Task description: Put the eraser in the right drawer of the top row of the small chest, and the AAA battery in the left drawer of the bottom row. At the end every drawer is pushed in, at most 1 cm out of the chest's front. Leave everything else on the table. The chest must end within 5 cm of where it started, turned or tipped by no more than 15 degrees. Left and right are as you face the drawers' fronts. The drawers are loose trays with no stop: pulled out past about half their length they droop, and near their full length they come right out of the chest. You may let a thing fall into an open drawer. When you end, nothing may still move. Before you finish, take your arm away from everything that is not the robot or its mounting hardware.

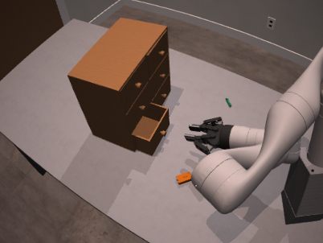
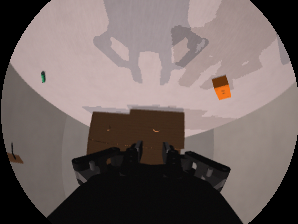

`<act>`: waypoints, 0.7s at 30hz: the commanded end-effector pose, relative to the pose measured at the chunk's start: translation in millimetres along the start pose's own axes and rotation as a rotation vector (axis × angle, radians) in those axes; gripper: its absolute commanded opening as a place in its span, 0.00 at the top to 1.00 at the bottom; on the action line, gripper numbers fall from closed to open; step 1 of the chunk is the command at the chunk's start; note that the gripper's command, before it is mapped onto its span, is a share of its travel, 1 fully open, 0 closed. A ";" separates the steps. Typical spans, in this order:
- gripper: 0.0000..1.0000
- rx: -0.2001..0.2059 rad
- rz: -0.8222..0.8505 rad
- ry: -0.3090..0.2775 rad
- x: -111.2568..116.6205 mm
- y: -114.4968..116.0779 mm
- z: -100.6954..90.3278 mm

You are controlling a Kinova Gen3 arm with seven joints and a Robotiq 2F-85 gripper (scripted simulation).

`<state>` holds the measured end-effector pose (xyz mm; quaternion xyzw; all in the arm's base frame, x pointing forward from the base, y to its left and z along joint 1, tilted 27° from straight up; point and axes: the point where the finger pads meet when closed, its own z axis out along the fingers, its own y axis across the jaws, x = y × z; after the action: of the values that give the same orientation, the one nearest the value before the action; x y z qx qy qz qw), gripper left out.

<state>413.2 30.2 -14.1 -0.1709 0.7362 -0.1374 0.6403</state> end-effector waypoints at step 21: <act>0.67 0.202 0.310 -0.008 -35.8 4.0 -42.7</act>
<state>397.8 35.1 -0.5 -0.1208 0.7404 -0.1242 0.6495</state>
